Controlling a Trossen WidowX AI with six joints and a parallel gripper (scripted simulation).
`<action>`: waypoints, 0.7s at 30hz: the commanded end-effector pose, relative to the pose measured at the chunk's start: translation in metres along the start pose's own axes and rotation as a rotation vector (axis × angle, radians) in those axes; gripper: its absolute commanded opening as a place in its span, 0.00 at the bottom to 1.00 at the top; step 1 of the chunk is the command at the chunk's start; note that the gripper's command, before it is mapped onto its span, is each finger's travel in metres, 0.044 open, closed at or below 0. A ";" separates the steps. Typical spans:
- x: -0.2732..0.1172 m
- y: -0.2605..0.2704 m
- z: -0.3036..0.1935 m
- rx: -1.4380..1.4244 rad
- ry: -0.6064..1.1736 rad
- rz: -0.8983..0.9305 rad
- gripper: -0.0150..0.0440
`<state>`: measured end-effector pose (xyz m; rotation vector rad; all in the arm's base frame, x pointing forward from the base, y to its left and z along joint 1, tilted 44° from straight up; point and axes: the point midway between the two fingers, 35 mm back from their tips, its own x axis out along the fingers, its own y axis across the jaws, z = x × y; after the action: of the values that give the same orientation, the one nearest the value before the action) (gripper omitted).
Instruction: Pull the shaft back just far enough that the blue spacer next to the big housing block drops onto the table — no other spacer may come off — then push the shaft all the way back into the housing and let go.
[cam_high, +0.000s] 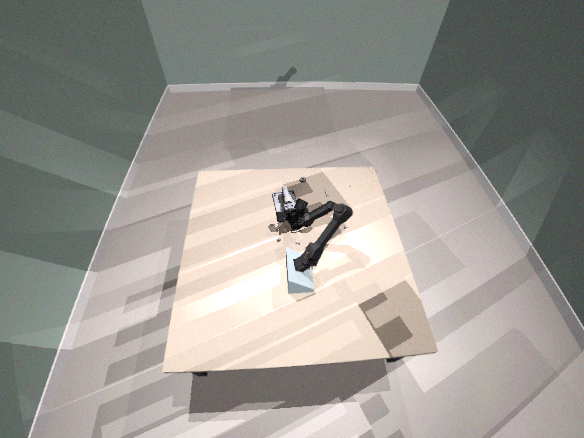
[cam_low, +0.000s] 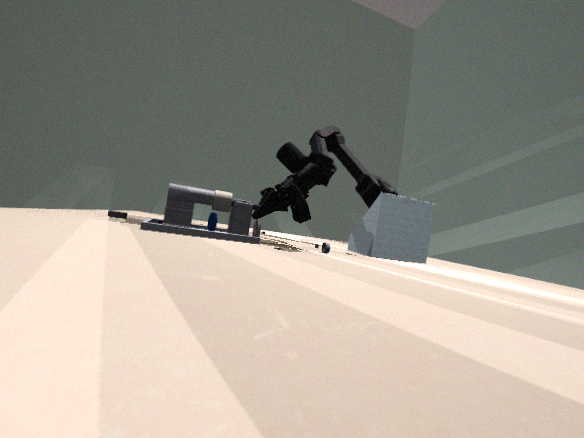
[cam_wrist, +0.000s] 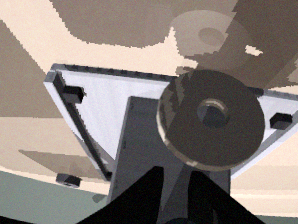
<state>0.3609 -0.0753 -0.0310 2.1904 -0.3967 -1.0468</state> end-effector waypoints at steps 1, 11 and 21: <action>0.001 0.001 -0.004 0.001 0.008 0.000 0.25; 0.003 0.001 -0.006 0.001 0.008 0.000 0.25; 0.004 0.001 -0.007 0.001 0.008 0.000 0.25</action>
<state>0.3644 -0.0754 -0.0314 2.1902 -0.3968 -1.0472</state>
